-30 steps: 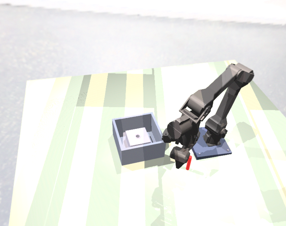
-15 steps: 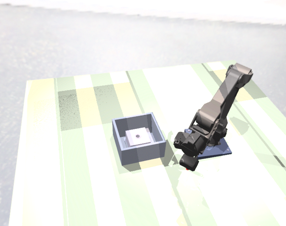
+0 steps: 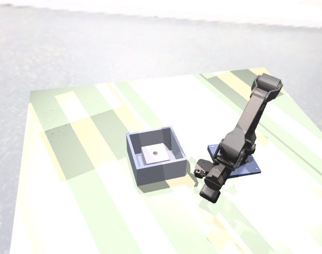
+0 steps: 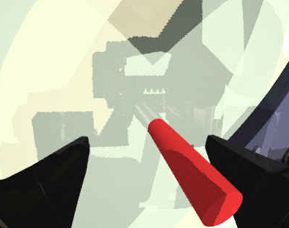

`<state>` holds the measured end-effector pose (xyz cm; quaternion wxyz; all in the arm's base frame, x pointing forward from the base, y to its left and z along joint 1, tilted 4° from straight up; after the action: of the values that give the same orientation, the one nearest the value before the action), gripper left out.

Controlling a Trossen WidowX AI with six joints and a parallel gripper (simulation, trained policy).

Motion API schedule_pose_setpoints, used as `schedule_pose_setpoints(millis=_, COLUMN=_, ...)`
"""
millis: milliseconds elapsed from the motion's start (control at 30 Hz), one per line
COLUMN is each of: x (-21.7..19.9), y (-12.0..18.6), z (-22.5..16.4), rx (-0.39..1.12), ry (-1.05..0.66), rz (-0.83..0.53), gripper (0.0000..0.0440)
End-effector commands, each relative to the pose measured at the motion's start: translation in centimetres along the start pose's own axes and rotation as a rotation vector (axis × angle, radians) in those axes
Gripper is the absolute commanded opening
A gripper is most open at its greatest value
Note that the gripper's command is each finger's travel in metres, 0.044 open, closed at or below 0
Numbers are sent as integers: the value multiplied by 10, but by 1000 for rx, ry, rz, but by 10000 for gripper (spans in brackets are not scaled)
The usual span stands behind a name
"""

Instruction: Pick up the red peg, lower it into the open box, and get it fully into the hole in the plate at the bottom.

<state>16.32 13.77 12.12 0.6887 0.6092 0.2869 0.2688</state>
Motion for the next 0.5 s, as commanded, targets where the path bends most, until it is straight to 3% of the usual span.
schedule_pose_setpoints(millis=0, x=0, y=-12, z=0, rx=-12, ry=15, rz=-14, gripper=269)
schedule_pose_setpoints(millis=333, x=4, y=-19, z=4, rx=-16, ry=4, rz=-66, gripper=22)
schedule_pose_setpoints(millis=467, x=6, y=-8, z=12, rx=-58, ry=10, rz=-66, gripper=0)
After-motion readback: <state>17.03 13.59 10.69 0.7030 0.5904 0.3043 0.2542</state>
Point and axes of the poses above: the point midway between the two fingers, 35 mm back from their tips, its own y axis back along the fingers, its own x axis across the jaws, z = x × y, the point moved 9 cm from there along y, back along the fingers
